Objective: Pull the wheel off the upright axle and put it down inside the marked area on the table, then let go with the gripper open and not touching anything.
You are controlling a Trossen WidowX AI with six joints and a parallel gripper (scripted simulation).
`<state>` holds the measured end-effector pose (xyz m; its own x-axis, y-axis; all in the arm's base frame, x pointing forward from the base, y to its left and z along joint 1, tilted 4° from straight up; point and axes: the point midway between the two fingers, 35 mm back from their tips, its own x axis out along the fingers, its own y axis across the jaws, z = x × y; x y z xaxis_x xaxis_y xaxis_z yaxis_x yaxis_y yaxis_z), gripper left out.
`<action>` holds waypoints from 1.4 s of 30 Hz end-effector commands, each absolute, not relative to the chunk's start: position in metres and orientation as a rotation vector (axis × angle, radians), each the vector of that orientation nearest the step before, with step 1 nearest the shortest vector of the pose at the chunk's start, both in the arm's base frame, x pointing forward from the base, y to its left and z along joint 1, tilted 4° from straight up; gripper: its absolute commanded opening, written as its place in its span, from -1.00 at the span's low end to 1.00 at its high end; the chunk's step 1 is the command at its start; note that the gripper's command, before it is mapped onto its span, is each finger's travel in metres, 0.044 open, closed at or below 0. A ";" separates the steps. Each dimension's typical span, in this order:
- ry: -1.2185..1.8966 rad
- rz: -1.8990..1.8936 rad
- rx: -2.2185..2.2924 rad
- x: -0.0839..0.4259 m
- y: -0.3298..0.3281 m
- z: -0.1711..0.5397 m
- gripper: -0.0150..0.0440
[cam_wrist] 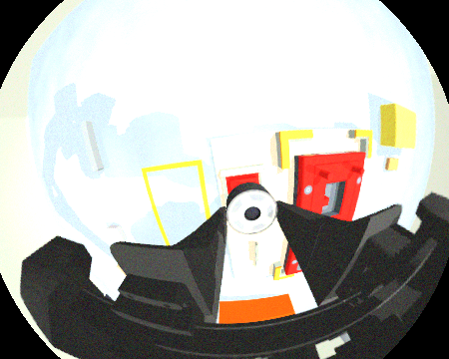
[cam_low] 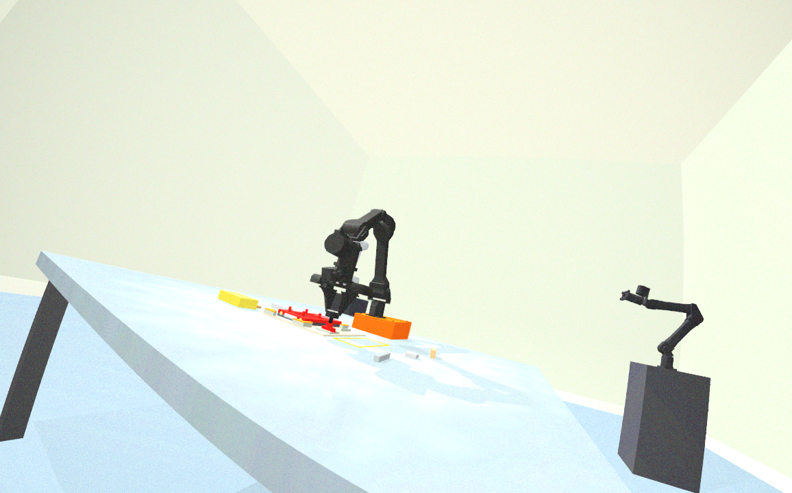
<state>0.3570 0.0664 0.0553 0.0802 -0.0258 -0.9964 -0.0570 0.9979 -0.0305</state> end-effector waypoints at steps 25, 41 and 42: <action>1.486 0.020 -0.065 0.357 0.067 0.067 -0.49; 1.484 0.020 -0.066 0.356 0.067 0.072 -0.49; 1.484 0.020 -0.066 0.356 0.067 0.072 -0.49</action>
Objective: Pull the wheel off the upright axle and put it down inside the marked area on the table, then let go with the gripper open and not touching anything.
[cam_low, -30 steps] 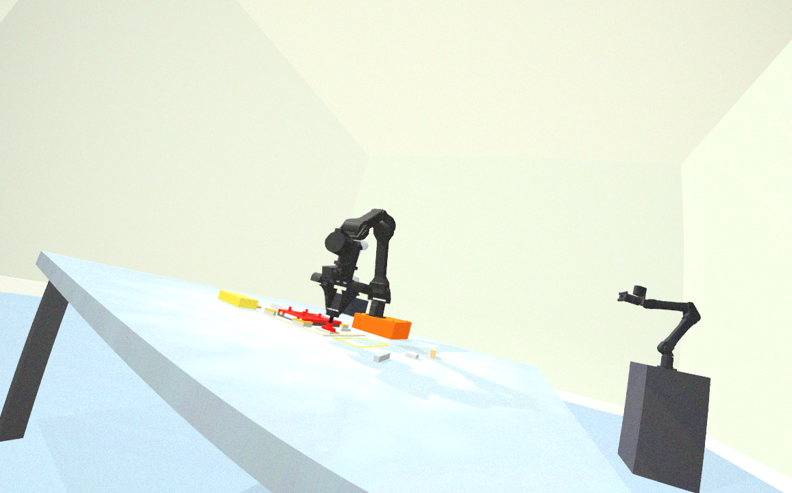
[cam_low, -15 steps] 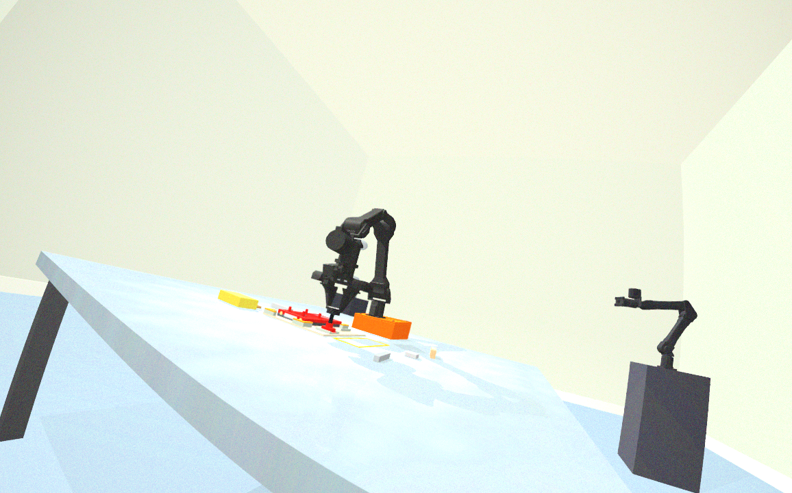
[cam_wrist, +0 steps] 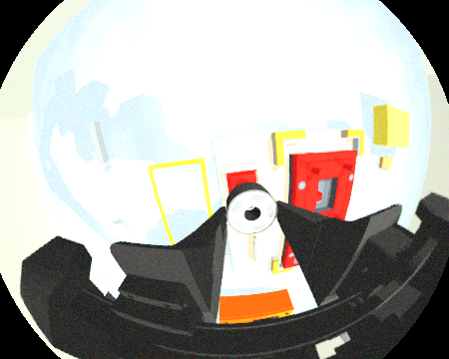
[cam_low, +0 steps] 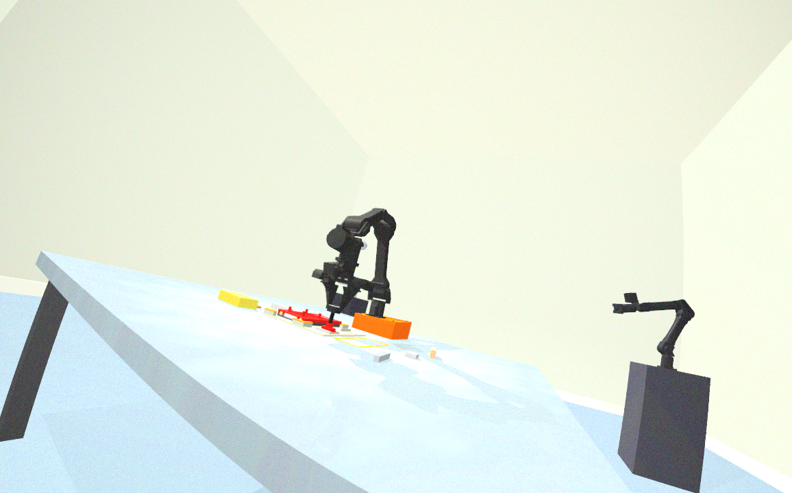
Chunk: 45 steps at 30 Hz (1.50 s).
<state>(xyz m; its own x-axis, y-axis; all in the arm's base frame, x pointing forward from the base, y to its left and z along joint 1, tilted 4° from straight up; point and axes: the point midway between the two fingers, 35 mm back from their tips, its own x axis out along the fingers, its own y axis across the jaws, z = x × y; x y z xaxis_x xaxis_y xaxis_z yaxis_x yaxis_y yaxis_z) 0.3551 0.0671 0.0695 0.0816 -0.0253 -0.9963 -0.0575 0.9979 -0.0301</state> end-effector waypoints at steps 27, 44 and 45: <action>1.489 0.025 -0.064 0.335 0.093 0.102 -0.49; 1.490 0.027 -0.058 0.290 0.154 0.101 -0.49; 1.490 0.027 -0.058 0.290 0.154 0.101 -0.49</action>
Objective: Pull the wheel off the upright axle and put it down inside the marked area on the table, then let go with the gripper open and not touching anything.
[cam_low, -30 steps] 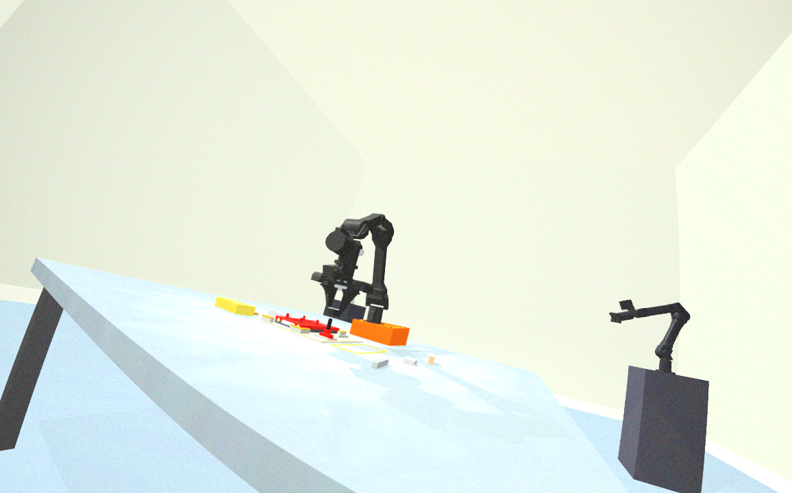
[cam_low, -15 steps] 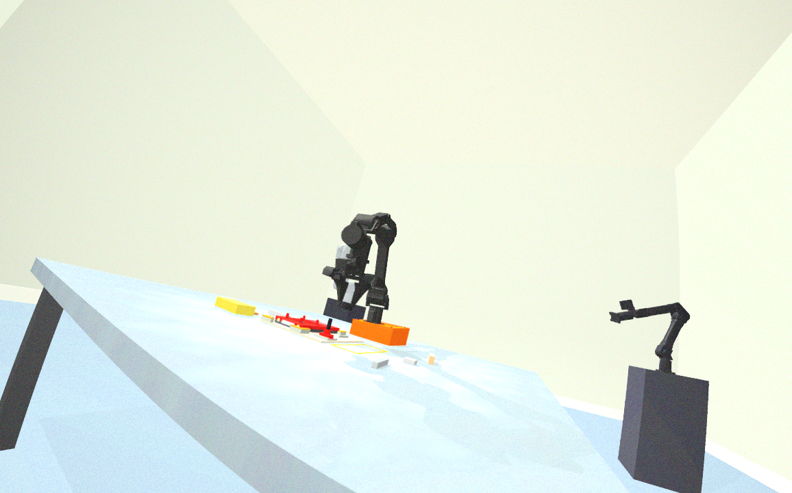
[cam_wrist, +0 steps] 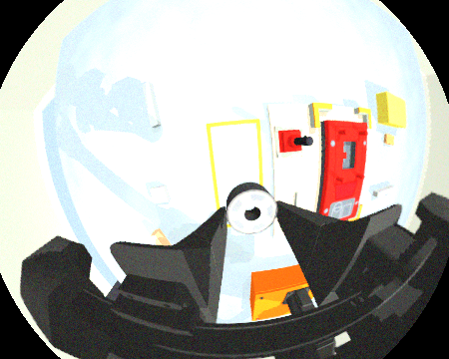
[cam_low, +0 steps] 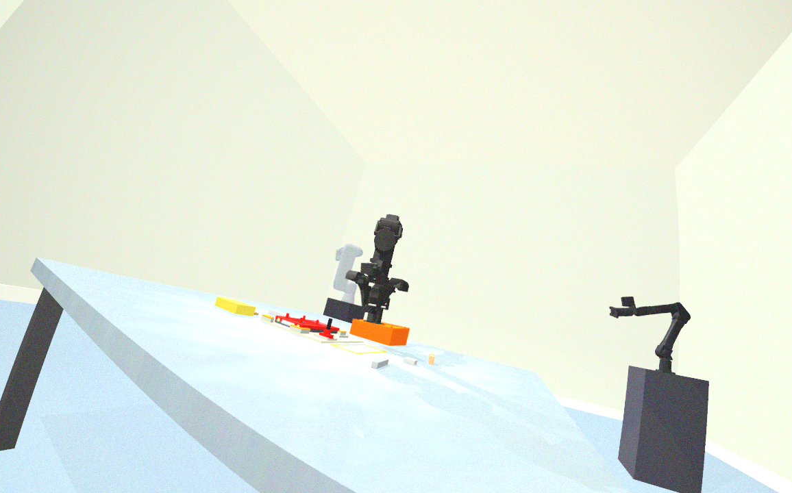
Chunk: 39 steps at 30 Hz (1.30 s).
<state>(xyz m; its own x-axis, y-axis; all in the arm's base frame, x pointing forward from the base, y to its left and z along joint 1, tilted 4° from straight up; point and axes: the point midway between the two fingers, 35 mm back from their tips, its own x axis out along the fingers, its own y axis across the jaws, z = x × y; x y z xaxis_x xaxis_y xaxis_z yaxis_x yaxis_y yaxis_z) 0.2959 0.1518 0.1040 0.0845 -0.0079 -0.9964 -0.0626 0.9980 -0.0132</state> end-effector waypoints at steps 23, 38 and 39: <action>1.490 0.026 -0.059 0.299 0.152 0.008 -0.49; 1.495 0.027 -0.054 0.298 0.153 0.001 0.22; 1.495 0.027 -0.054 0.298 0.153 0.001 0.31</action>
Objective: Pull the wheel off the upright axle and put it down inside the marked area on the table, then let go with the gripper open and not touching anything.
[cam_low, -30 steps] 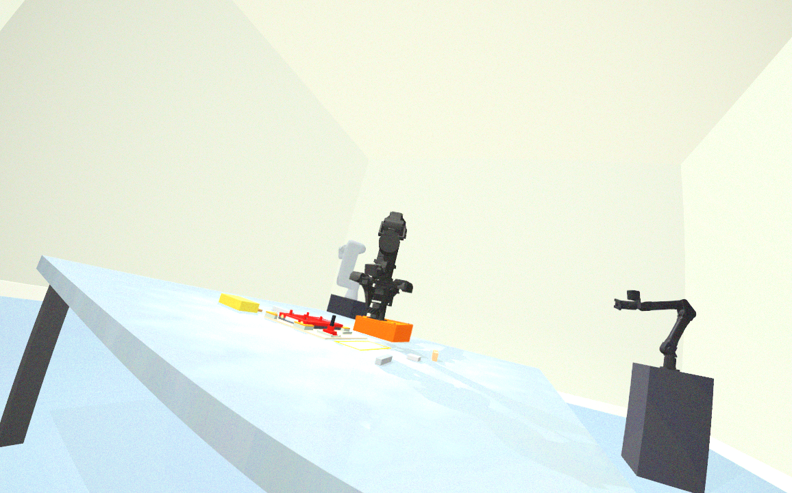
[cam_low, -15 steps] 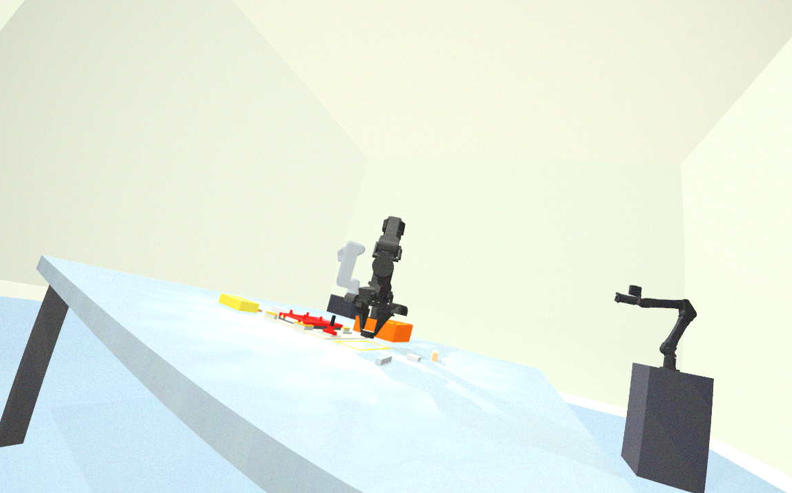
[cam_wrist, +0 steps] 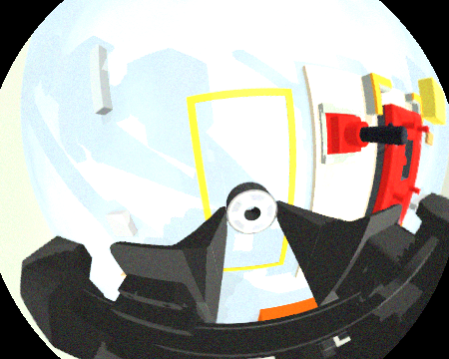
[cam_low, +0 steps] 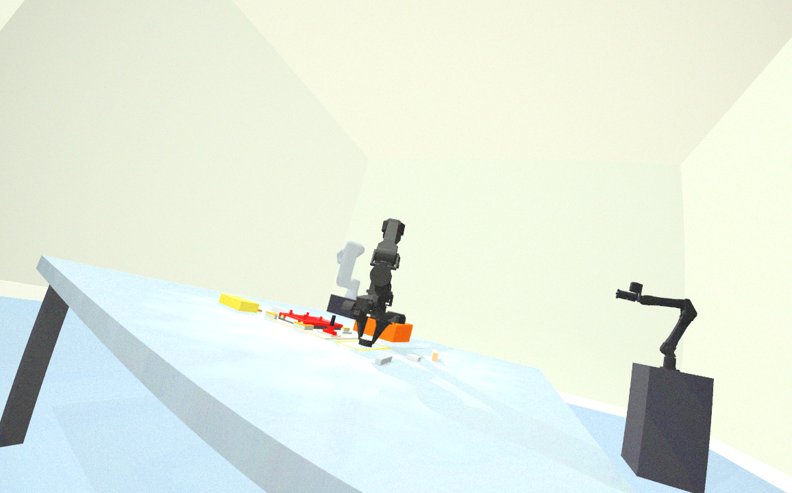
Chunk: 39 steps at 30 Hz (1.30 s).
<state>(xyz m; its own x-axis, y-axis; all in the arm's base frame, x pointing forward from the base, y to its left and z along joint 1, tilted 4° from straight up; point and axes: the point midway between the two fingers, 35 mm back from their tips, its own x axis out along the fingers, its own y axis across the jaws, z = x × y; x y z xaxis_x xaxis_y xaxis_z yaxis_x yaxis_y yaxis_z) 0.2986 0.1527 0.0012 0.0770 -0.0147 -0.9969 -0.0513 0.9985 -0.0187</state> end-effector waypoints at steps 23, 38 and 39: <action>1.496 0.026 -0.060 0.223 0.121 0.096 1.00; 1.497 0.024 -0.061 0.211 0.115 0.100 1.00; 1.497 0.024 -0.061 0.211 0.115 0.100 1.00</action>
<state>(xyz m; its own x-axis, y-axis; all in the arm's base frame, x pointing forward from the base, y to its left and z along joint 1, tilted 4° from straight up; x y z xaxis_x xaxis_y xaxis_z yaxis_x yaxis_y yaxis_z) 0.2133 0.1171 0.1019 0.0791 -0.0111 -0.9968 -0.0578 0.9982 -0.0157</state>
